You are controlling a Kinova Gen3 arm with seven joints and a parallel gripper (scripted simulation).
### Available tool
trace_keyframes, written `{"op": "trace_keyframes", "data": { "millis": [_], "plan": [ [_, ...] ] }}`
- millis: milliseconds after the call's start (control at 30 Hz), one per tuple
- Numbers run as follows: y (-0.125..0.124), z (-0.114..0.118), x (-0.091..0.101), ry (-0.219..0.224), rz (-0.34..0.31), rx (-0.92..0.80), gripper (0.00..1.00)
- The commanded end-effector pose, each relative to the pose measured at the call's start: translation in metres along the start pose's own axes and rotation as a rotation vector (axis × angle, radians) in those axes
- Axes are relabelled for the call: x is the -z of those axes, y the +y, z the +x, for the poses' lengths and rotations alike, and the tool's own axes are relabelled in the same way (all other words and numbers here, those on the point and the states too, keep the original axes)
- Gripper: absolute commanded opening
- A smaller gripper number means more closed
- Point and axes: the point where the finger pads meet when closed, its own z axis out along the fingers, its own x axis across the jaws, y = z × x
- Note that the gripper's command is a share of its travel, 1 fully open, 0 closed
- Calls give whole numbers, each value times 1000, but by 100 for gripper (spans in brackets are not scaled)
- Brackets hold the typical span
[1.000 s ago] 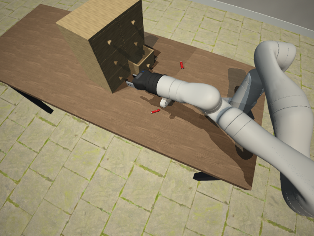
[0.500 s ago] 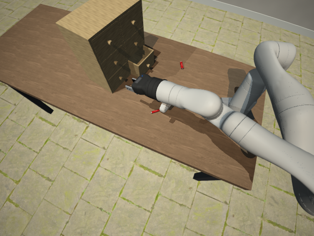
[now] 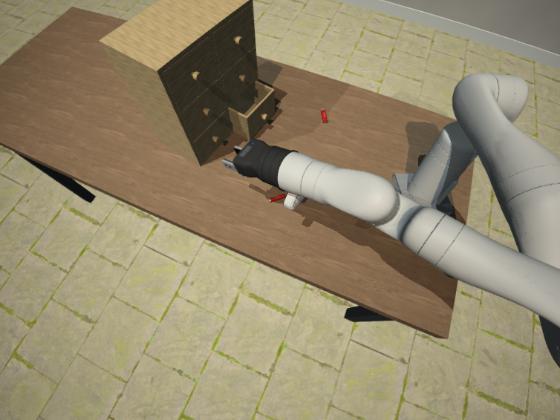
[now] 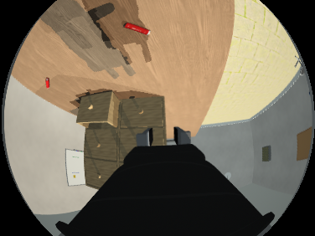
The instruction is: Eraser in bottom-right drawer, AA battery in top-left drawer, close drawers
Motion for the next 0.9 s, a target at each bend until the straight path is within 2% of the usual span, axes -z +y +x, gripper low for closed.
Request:
{"op": "trace_keyframes", "data": {
  "millis": [0, 867],
  "plan": [
    [0, 8, 4, 11, 2, -4, 75],
    [-5, 39, 22, 11, 2, -4, 75]
  ]
}}
